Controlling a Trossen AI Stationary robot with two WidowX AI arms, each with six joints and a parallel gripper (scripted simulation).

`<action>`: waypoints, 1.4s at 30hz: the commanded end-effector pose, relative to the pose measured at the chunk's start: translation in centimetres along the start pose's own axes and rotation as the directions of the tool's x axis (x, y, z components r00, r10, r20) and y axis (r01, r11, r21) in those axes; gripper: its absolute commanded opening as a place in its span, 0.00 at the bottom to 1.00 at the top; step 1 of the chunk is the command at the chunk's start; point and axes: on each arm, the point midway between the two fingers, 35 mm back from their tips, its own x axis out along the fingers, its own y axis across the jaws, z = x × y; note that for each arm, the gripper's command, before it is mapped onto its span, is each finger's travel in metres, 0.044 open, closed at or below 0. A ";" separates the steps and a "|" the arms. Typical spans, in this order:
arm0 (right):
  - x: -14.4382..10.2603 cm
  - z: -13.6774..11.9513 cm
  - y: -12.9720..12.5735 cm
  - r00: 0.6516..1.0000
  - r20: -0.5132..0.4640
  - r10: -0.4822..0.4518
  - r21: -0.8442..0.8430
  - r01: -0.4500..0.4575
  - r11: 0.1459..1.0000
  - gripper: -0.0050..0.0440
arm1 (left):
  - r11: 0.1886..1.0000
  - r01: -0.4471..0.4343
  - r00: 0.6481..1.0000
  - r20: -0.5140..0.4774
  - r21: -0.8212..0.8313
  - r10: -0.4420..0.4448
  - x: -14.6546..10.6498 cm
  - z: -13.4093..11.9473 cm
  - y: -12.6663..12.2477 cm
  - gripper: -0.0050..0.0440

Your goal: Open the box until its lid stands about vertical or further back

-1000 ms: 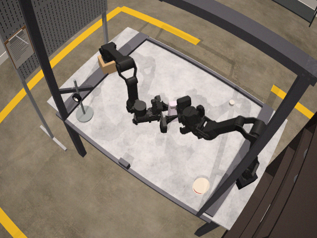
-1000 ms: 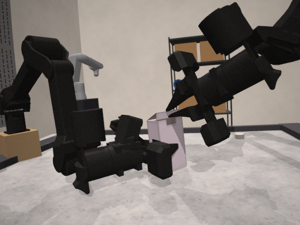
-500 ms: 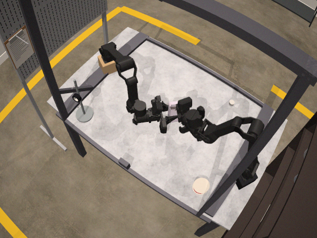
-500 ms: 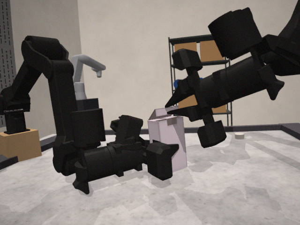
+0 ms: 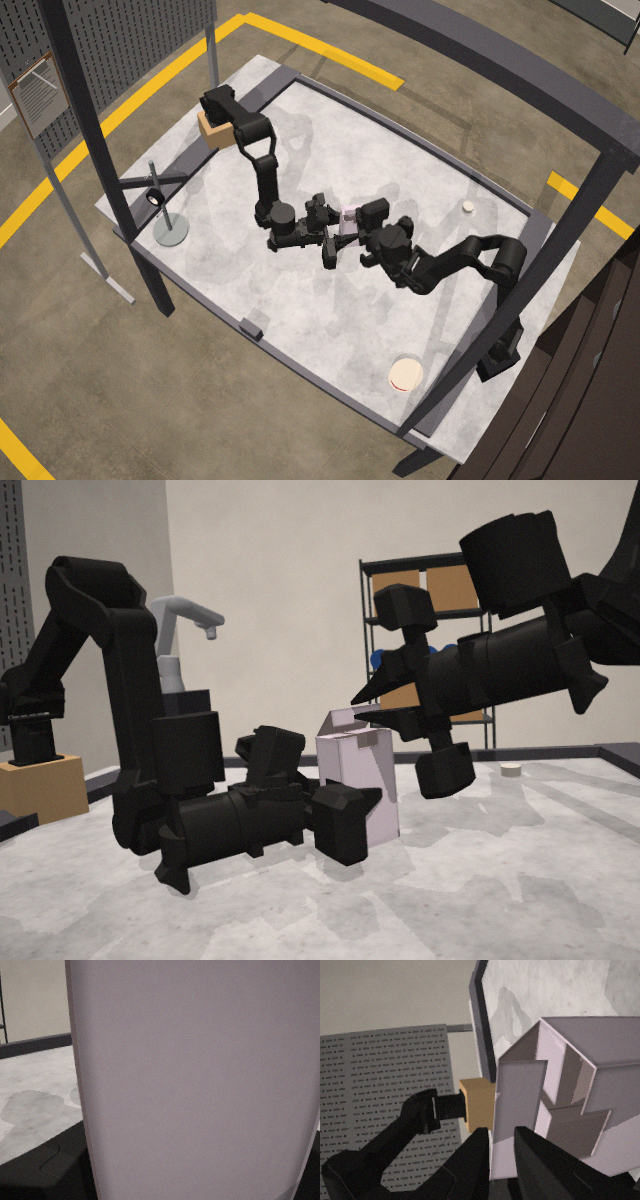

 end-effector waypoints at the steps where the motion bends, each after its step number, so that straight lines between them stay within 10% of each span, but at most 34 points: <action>1: 0.1 0.0 0.5 0.999 0.006 0.044 0.002 -0.044 0.999 0.20 | 1.000 0.004 1.000 0.008 -0.020 -0.004 0.1 1.0 -0.5 0.55; 42: 1.1 0.4 1.3 0.978 0.014 0.207 0.001 -0.207 0.978 0.20 | 1.000 0.004 1.000 0.008 -0.020 -0.004 0.1 1.0 -0.5 0.55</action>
